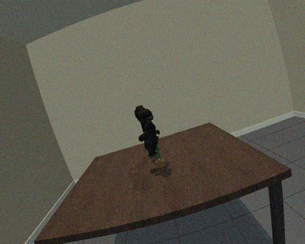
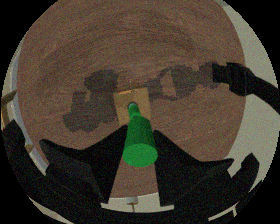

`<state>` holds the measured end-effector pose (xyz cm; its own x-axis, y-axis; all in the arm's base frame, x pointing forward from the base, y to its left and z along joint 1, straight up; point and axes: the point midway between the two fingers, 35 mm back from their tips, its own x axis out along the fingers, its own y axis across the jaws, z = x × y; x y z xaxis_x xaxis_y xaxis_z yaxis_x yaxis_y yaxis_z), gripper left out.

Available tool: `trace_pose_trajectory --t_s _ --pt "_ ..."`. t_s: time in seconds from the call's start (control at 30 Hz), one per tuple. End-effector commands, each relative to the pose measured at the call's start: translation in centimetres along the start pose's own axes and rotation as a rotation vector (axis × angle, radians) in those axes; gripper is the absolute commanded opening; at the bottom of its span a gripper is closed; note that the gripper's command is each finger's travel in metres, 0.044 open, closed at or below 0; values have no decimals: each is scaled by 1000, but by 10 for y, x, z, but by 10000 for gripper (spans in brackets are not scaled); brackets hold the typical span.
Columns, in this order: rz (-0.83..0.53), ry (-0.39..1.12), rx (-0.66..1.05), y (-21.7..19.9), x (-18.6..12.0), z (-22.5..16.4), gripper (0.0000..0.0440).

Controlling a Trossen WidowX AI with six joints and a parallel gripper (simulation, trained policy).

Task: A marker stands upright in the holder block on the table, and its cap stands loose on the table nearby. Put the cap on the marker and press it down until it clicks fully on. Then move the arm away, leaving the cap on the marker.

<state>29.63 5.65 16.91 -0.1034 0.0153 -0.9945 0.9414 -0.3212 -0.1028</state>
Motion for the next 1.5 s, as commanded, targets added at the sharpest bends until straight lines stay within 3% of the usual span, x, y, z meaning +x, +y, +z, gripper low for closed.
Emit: trace_pose_trajectory --t_s 0.0,1.47 --pt "3 -4 7 -1 3 1 0" --pt "-25 7 -13 3 67 -1 6"
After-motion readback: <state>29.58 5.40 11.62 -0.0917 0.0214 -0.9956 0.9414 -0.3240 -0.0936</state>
